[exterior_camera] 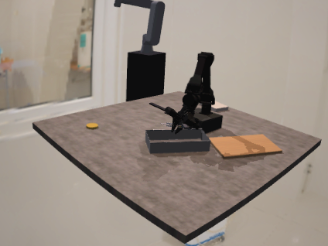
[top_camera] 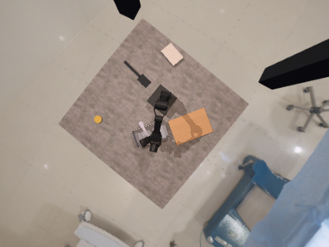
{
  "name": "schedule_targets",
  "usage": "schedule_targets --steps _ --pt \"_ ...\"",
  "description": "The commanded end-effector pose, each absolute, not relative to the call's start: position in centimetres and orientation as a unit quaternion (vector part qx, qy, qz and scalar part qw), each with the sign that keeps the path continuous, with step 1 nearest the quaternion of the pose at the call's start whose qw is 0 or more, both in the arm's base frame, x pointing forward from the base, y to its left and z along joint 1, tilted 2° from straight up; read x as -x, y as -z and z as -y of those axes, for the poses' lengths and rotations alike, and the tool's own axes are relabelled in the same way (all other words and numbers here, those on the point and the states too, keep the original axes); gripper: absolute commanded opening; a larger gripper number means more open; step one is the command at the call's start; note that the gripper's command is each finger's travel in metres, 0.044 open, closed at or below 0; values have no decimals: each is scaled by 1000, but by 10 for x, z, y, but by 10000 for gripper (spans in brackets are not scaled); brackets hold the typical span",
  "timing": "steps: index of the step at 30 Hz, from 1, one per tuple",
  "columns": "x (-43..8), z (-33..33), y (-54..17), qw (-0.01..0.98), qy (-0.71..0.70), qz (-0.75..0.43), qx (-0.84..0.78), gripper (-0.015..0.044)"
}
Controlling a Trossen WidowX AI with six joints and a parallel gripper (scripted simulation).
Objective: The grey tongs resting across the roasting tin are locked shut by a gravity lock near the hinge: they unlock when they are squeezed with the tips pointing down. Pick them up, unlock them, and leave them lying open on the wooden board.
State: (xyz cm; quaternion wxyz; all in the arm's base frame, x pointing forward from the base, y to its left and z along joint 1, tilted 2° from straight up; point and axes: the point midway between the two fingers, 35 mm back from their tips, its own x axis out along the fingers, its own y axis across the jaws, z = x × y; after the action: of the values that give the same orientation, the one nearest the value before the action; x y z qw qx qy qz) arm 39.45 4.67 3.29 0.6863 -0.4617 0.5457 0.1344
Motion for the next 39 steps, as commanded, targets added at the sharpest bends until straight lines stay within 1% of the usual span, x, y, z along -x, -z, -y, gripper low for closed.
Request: schedule_targets --steps 1,12,39 --pt "-397 -46 -59 693 -129 -538 462 -150" --pt "-397 -47 -58 691 -136 -543 458 -150" --pt "-391 -55 -56 637 -302 -639 309 -150"
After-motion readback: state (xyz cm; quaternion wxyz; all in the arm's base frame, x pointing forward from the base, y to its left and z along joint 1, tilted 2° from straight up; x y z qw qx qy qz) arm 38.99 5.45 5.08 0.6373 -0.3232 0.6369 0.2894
